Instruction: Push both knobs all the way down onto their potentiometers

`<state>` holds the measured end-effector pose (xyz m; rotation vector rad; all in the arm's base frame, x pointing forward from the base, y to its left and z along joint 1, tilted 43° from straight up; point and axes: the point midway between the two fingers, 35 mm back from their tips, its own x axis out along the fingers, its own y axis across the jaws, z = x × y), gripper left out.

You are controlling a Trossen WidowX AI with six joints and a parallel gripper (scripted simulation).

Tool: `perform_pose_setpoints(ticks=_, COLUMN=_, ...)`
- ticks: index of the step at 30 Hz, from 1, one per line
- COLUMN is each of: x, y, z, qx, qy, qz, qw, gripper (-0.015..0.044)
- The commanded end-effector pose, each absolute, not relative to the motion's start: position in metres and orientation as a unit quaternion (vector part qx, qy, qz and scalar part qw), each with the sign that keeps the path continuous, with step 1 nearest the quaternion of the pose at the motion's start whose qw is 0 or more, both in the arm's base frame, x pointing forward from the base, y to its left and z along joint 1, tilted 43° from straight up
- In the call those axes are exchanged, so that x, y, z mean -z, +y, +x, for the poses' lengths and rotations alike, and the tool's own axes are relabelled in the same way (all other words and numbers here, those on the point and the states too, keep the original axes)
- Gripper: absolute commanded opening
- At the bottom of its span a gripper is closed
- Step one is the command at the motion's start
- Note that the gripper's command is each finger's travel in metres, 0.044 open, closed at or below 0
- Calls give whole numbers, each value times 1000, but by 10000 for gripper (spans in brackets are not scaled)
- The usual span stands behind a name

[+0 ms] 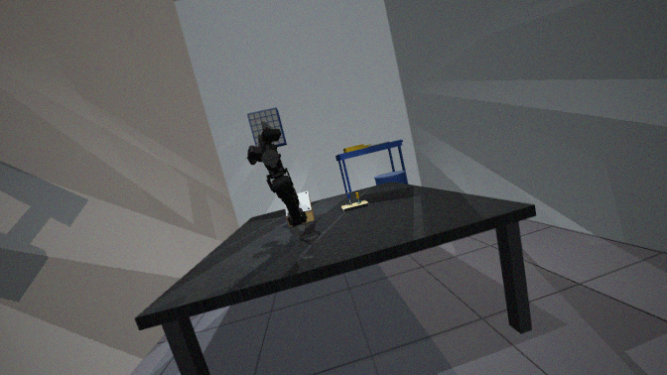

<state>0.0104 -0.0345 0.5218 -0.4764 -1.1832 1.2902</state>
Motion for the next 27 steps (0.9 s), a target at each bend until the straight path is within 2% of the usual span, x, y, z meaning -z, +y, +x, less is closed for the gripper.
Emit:
perform_pose_setpoints(ticks=1, x=-522, y=-33, z=10, qx=-561, qy=-512, qz=-208, qw=617, gripper=374)
perform_pose_setpoints(ticks=15, x=-505, y=71, z=10, qx=-608, qy=-330, qz=-264, qw=672, gripper=6)
perform_pose_setpoints(ticks=27, x=-472, y=154, z=39, qx=-590, qy=-159, qz=-311, qw=728, gripper=0)
